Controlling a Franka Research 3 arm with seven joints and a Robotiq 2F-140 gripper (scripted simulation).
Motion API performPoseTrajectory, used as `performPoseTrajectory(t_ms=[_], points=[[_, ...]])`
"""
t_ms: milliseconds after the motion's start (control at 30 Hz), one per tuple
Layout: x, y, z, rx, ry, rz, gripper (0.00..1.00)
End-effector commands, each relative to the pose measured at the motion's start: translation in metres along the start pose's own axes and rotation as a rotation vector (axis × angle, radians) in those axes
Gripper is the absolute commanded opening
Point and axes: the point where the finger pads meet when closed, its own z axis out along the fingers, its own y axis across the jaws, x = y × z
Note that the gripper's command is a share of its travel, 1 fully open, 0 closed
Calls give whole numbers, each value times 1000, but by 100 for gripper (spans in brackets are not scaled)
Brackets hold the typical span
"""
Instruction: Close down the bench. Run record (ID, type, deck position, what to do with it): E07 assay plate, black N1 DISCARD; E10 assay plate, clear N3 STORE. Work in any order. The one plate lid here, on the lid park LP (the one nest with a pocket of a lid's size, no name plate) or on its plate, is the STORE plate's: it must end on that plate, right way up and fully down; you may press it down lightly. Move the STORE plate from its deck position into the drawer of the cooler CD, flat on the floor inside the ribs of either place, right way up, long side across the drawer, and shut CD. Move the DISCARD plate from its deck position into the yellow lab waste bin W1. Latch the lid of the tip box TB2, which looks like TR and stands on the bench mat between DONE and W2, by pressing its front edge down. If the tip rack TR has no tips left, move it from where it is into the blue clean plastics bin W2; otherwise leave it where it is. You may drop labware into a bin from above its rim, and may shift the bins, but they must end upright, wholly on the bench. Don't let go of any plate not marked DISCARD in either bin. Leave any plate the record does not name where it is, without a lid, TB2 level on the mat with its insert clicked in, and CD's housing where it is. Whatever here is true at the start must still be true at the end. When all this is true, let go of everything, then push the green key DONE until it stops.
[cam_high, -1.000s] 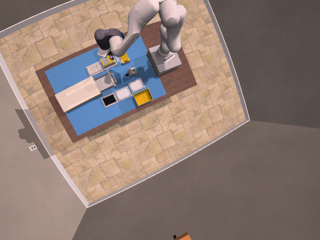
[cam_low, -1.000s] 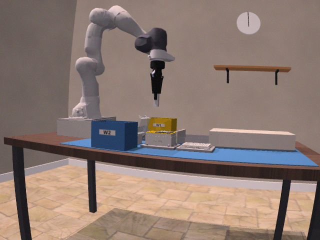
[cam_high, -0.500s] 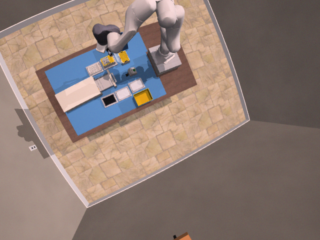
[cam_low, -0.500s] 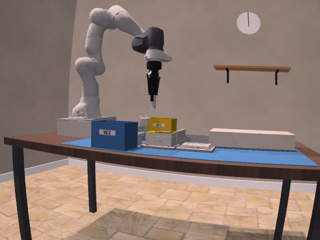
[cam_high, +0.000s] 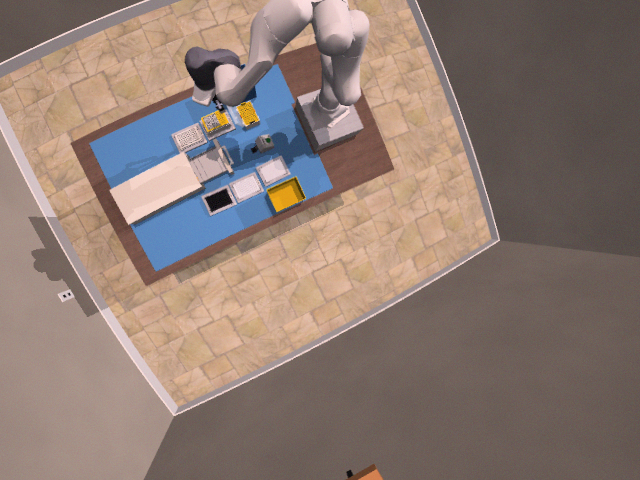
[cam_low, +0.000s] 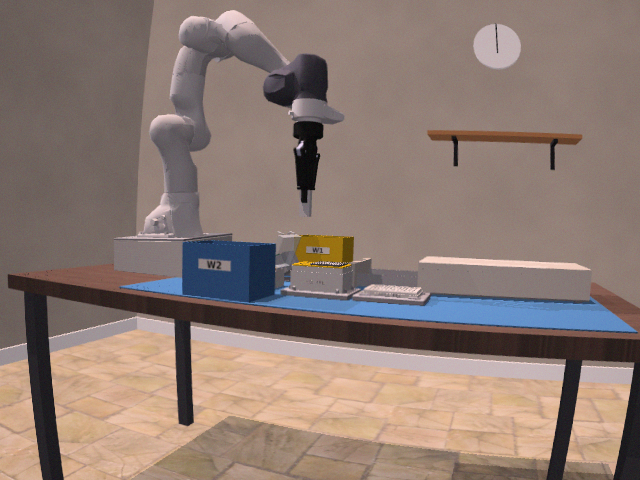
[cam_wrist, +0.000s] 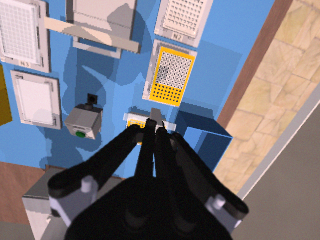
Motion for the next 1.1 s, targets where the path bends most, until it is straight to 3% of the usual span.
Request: performPoseTrajectory(t_ms=[0,1067], points=[[2,1,0,0,4,-9,0],[2,1,41,0,4,-9,0]])
